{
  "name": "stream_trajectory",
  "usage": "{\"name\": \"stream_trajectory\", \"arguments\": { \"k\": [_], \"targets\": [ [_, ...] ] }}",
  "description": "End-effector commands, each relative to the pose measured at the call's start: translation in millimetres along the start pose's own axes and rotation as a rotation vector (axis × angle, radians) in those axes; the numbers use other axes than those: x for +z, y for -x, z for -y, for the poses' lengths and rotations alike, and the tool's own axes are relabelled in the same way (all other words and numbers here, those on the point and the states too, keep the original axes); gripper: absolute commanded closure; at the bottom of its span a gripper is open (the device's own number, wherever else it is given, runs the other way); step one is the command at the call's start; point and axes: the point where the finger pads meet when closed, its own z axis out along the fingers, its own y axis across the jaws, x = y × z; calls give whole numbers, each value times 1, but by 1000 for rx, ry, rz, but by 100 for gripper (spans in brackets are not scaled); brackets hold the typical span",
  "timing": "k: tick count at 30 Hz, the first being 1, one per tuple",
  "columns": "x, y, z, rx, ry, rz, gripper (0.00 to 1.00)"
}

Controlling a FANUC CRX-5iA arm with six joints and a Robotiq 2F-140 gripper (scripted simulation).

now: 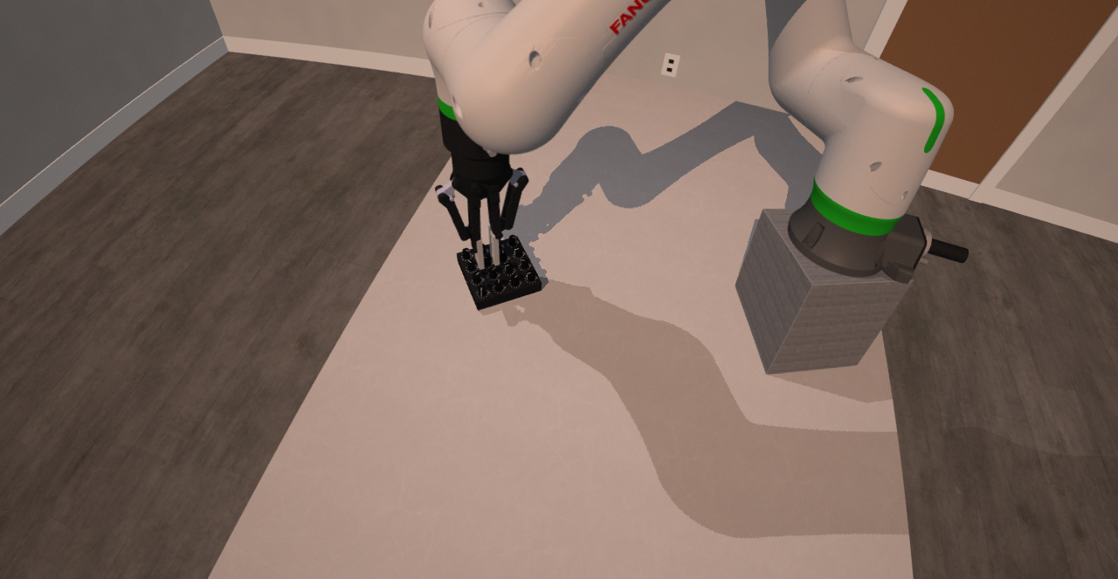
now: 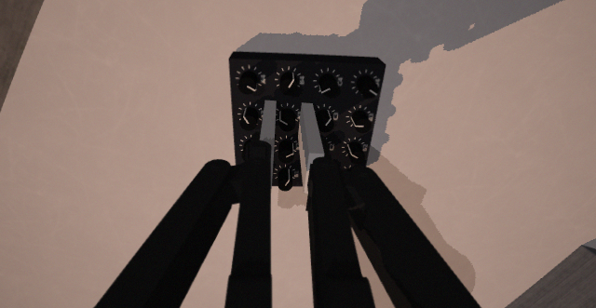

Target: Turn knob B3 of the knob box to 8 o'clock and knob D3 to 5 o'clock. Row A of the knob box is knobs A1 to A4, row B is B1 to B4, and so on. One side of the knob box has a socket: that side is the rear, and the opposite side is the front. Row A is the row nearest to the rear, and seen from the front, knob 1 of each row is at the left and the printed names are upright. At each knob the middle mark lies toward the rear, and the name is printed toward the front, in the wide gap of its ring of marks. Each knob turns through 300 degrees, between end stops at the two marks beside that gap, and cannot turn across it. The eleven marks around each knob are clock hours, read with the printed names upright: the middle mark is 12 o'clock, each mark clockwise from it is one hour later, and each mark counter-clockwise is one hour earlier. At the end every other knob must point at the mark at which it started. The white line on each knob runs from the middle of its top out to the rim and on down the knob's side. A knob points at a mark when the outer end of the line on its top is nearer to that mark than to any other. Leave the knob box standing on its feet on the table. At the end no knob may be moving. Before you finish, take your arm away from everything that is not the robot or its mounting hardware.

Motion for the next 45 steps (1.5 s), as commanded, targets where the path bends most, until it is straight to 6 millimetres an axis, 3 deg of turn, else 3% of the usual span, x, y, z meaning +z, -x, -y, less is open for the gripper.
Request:
{"name": "stream_trajectory", "arguments": {
  "k": [1,16,17,45],
  "targets": [
    [0,0,0,0,0,0,88],
    [0,0,0,0,0,0,88],
    [0,0,0,0,0,0,95],
    [0,0,0,0,0,0,95]
  ]
}}
